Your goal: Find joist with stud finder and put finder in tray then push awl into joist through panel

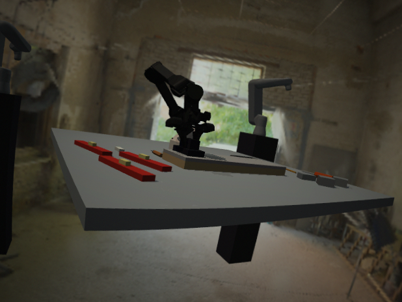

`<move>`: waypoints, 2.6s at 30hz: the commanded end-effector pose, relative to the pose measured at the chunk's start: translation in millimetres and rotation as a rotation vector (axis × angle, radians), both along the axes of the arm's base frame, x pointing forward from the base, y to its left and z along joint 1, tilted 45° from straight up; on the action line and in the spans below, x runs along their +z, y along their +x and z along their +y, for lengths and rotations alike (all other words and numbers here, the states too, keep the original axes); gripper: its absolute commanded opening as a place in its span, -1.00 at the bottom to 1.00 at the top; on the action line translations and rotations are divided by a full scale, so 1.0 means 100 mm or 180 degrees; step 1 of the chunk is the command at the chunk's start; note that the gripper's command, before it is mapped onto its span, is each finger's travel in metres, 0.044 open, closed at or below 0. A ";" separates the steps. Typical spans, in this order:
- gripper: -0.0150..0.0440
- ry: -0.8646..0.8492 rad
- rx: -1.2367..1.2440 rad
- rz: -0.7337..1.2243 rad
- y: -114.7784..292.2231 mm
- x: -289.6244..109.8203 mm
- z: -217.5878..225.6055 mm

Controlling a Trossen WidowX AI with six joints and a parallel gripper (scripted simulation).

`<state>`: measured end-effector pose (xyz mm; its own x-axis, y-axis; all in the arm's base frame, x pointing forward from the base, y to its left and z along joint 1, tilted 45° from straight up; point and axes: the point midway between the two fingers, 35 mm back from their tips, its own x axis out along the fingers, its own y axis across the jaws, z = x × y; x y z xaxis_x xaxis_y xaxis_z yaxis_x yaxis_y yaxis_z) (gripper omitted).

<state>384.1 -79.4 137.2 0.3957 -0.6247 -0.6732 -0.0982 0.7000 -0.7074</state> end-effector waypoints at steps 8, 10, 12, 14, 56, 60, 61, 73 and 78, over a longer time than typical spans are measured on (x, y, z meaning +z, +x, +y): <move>-0.49 0.0008 0.0001 0.0007 0.00 0.08 0.10; -0.49 0.0012 0.0000 0.0010 0.00 0.15 0.17; -0.49 0.0015 -0.0001 0.0012 0.00 0.23 0.24; -0.49 0.0017 -0.0001 0.0014 -0.01 0.31 0.31; -0.49 0.0096 0.1743 0.1421 -0.37 -0.94 2.68; -0.49 0.0068 0.1992 0.1650 -0.56 -1.20 2.94; -0.49 0.0059 0.2052 0.1707 -0.61 -1.27 3.00; -0.49 -0.0105 0.2736 0.2402 -1.36 -2.05 3.56; -0.49 -0.0206 0.2993 0.2693 -1.73 -2.36 3.69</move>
<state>234.2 278.1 -81.8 0.1838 -0.3830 -0.9053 -0.9560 0.1447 -0.2553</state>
